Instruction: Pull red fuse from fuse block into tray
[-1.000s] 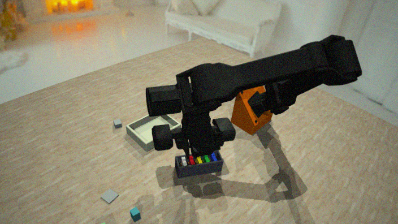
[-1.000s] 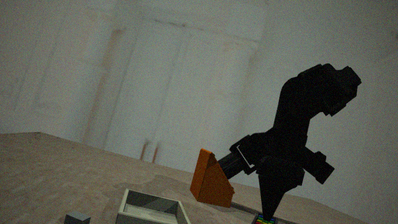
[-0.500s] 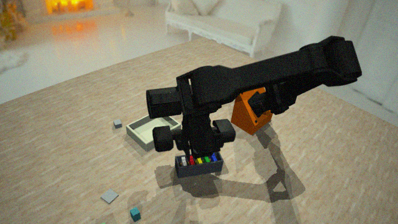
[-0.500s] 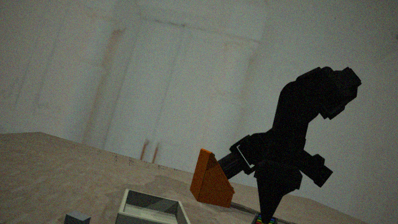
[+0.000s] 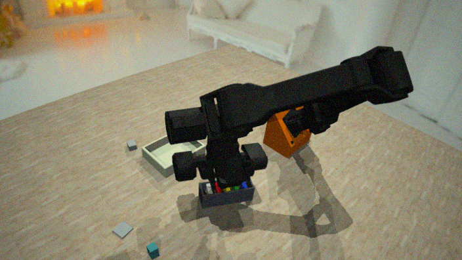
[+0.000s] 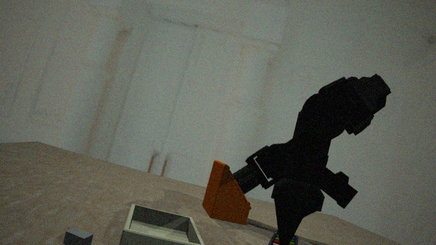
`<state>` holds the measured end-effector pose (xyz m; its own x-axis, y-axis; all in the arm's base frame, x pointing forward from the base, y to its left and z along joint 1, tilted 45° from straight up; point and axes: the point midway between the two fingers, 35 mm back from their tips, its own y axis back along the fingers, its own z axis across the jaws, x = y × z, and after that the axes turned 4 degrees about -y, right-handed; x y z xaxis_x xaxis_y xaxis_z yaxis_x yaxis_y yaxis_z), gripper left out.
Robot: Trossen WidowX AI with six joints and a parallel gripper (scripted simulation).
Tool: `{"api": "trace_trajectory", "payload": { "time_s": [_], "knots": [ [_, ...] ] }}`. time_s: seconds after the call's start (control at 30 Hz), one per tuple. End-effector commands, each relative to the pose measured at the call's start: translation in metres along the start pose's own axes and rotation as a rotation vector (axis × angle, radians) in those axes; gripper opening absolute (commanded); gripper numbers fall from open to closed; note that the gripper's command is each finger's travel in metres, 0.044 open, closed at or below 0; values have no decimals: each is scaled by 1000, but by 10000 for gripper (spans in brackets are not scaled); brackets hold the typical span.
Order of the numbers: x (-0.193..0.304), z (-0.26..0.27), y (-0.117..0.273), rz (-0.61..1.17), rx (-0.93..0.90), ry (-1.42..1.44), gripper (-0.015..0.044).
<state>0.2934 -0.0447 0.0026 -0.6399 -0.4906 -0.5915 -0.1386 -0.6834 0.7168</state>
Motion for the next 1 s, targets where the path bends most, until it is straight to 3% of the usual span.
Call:
{"api": "trace_trajectory", "payload": {
  "time_s": [0.0, 0.47, 0.97],
  "knots": [
    [1, 1, -2, -3, -4, -8, 74],
    [0, 1, -1, 0, -1, -2, 1],
    [1, 0, 5, 0, -1, -3, 0]
  ]
}}
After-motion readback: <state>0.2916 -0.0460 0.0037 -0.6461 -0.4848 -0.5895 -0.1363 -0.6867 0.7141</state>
